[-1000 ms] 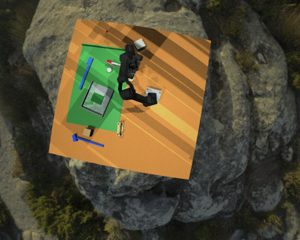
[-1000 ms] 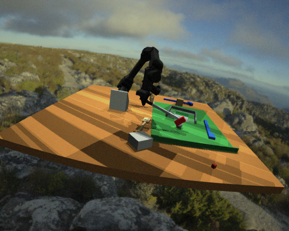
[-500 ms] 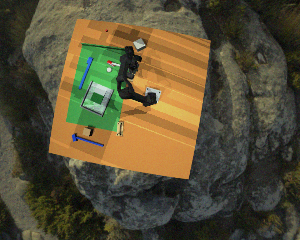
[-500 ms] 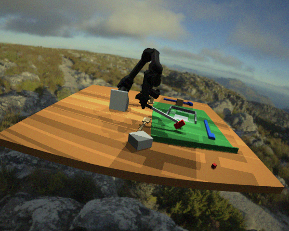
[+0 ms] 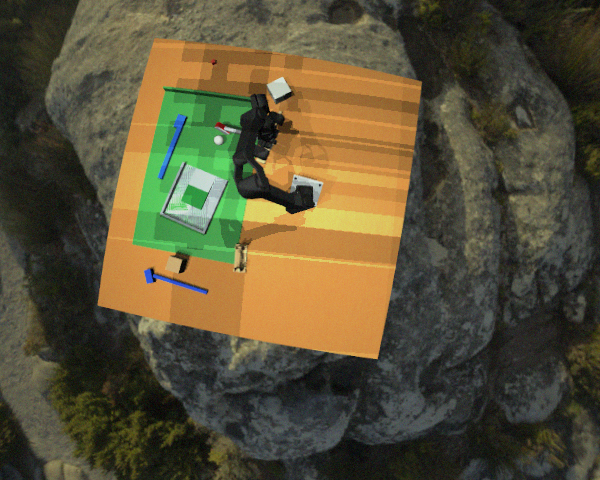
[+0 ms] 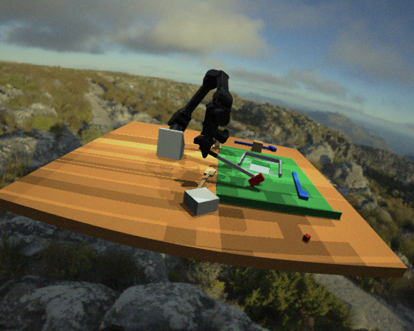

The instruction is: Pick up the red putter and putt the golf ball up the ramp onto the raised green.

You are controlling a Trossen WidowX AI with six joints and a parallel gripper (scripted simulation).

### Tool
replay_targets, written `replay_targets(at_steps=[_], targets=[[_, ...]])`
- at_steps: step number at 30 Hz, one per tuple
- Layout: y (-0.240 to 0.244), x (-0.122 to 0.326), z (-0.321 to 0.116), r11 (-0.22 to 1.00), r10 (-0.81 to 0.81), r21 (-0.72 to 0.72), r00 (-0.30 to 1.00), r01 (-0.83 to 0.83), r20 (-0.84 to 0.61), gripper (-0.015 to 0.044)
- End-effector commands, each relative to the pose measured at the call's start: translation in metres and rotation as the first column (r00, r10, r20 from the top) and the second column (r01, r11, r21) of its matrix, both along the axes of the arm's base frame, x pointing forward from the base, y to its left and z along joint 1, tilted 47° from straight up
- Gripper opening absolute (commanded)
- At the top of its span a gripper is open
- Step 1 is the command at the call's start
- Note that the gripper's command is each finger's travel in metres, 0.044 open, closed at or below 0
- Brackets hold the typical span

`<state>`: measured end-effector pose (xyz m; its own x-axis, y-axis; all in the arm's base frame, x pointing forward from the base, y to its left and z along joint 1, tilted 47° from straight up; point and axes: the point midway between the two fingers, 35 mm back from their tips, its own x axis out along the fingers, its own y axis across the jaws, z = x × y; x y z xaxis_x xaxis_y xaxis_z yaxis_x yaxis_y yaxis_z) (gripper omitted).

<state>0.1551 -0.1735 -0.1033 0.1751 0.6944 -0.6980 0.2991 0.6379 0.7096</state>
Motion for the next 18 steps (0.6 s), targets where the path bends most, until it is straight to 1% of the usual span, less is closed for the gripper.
replay_targets(at_steps=[1, 9, 18], targets=[[-0.002, 0.0, -0.002, 1.0, -0.001, -0.001, 1.0, 0.001, 0.001, 0.0], [-0.016, -0.008, -0.022, 1.0, -0.011, 0.003, 1.0, 0.011, 0.003, 0.0], [-0.013, -0.009, -0.021, 1.0, -0.013, 0.011, 1.0, 0.013, 0.0, 0.0]])
